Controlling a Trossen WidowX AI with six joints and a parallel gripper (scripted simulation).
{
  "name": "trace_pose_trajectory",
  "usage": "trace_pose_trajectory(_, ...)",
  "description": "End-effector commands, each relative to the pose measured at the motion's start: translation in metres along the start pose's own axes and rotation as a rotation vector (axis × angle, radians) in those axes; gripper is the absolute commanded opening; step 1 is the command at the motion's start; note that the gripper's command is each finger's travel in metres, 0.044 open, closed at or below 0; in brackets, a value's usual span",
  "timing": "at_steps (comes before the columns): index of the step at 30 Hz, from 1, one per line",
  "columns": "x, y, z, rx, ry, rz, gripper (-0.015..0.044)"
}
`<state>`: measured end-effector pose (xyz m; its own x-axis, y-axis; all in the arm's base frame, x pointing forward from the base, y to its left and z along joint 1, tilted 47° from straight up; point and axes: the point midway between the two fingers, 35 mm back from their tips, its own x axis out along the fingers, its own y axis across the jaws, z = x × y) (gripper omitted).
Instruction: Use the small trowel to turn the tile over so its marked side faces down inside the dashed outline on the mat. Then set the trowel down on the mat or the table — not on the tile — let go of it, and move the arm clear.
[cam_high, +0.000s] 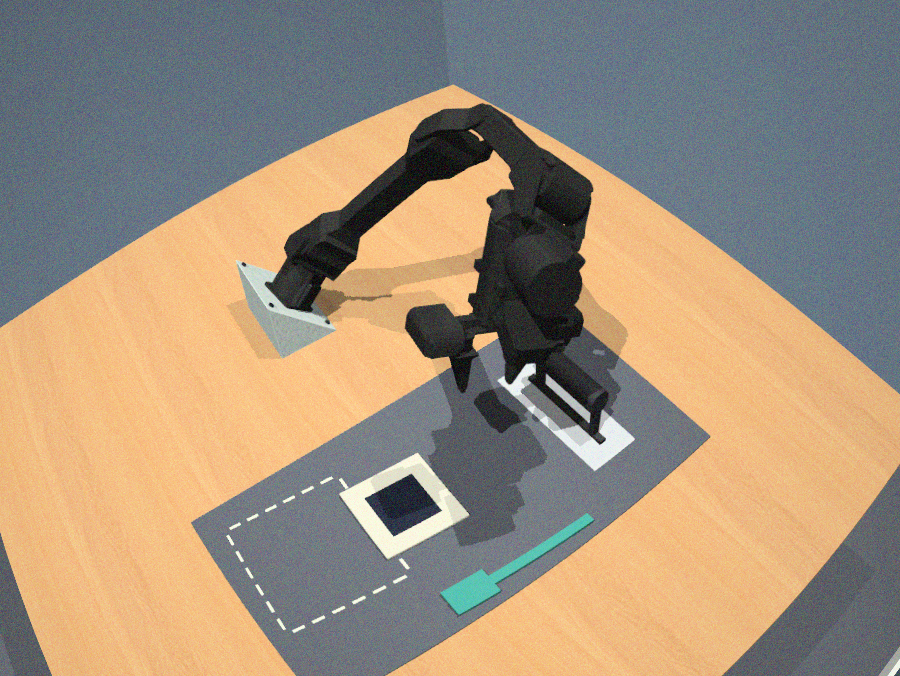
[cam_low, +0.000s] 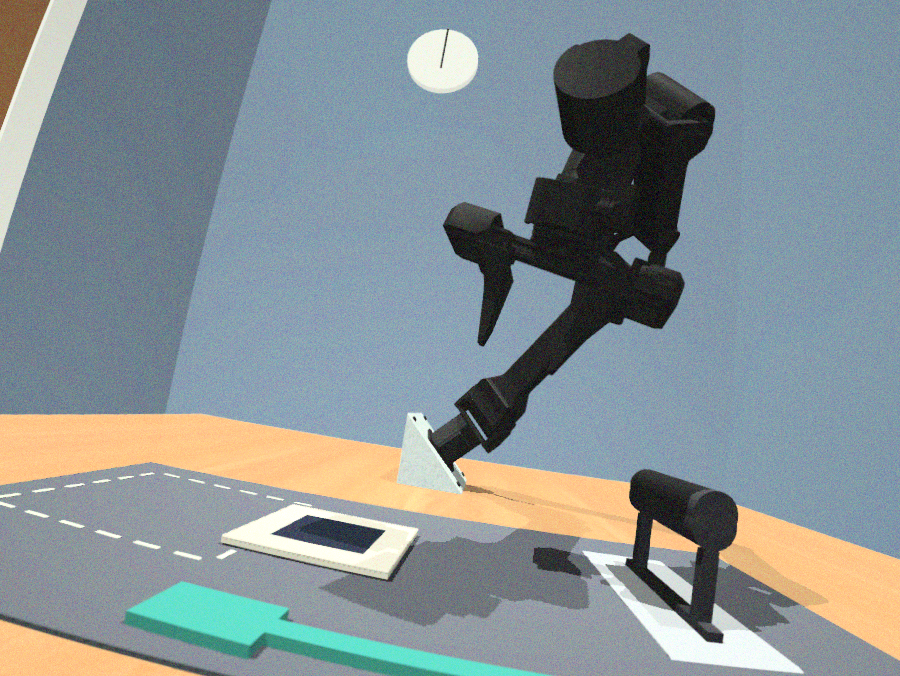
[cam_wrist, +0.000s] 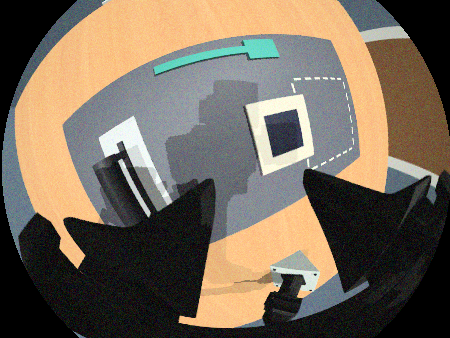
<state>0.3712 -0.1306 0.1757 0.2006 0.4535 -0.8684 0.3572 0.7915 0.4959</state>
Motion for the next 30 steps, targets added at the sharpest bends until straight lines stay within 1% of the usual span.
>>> trace_pose_trajectory(1,0.005,0.060,-0.014,-0.103,0.016,0.125,0.0270)
trace_pose_trajectory(6,0.006,0.121,-0.037,-0.210,0.041,0.260,0.0270)
trace_pose_trajectory(8,0.005,0.136,-0.044,-0.238,0.049,0.296,0.0270)
trace_pose_trajectory(16,0.006,0.138,-0.045,-0.240,0.051,0.301,0.0270)
trace_pose_trajectory(30,0.027,0.145,-0.047,-0.230,0.067,0.300,0.0270)
